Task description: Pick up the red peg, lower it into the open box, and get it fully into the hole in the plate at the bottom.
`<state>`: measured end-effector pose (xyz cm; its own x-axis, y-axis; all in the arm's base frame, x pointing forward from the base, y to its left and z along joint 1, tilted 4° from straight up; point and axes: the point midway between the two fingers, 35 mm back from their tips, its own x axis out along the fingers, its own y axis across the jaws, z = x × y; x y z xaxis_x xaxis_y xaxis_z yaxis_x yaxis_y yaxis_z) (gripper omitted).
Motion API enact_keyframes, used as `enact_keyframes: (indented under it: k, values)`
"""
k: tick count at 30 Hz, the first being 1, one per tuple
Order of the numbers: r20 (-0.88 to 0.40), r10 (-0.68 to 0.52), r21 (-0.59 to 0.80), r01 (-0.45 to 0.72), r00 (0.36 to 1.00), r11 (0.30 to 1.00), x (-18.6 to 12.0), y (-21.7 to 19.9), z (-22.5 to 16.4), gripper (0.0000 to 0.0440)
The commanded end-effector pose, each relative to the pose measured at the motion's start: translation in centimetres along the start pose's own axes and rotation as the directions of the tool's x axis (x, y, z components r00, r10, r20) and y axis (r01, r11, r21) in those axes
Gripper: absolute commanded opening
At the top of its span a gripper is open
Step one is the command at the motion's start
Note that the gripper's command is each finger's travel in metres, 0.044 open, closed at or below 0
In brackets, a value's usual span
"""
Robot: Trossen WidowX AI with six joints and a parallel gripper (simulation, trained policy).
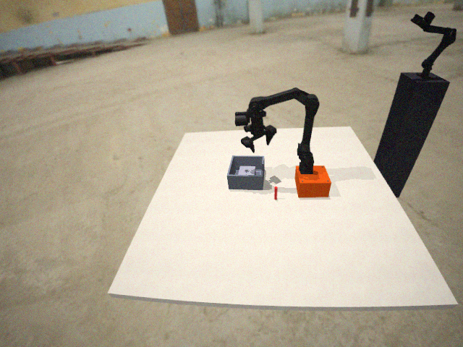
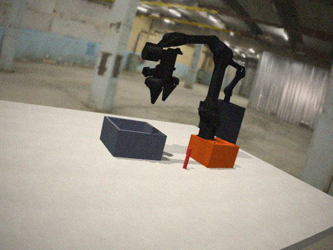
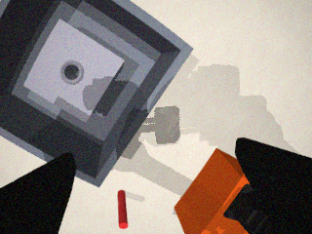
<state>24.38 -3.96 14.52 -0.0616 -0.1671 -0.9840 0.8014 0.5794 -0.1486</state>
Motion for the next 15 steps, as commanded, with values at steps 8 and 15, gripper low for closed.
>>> enact_keyframes:
  k: [8,15]
  values:
    - [-0.063,-0.068,-0.062,0.064,0.996,0.996,0.1,2.1,-6.0,0.0440]
    - [-0.087,-0.135,-0.092,0.127,0.987,0.988,0.6,2.5,-10.0,0.0440]
